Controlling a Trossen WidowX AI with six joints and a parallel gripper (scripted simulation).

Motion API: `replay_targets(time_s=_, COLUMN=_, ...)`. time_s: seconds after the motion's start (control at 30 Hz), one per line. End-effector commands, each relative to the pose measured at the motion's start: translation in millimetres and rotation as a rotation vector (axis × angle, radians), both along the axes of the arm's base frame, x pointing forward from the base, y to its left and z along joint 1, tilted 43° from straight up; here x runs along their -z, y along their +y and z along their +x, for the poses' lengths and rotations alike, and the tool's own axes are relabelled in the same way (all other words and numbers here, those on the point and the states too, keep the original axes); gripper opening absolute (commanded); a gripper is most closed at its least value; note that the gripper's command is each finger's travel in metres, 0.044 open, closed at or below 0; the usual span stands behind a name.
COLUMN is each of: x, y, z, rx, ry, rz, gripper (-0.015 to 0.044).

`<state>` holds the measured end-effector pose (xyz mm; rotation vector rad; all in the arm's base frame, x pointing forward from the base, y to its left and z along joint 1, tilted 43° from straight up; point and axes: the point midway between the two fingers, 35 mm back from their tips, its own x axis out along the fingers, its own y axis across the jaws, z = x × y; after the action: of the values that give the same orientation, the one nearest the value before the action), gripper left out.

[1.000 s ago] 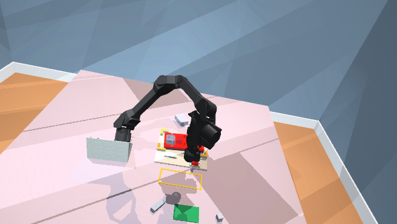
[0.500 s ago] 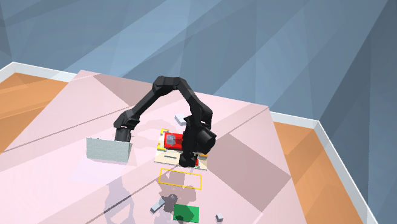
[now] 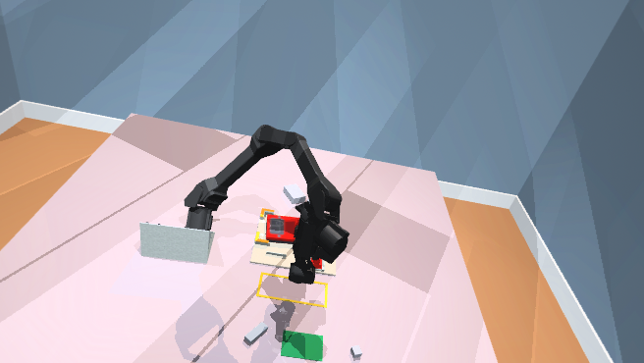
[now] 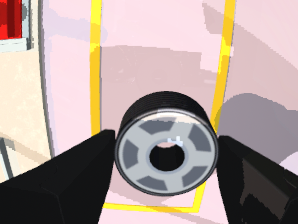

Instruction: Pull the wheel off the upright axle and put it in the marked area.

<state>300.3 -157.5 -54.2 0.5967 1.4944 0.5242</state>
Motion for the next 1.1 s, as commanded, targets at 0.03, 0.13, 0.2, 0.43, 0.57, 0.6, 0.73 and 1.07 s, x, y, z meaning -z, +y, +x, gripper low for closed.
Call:
replay_targets(time_s=0.03, x=23, y=23, z=-2, rx=0.002, ry=0.012, rz=0.013, gripper=0.0000)
replay_targets(time_s=0.13, x=34, y=34, z=-4, rx=0.001, ry=0.012, rz=0.014, gripper=0.0000)
replay_targets(time_s=0.2, x=38, y=38, z=-4, rx=0.001, ry=0.012, rz=0.015, gripper=0.0000)
replay_targets(time_s=0.43, x=39, y=39, z=-4, rx=0.001, ry=0.012, rz=0.015, gripper=0.0000)
replay_targets(time_s=0.57, x=37, y=36, z=-2, rx=-0.003, ry=0.005, rz=0.008, gripper=0.0053)
replay_targets(time_s=0.6, x=37, y=36, z=-2, rx=-0.003, ry=0.005, rz=0.008, gripper=0.0079)
replay_targets(time_s=0.73, x=37, y=36, z=-2, rx=-0.003, ry=0.005, rz=0.008, gripper=0.0184)
replay_targets(time_s=1.07, x=4, y=5, z=-2, rx=0.000, ry=0.011, rz=0.011, gripper=0.0300)
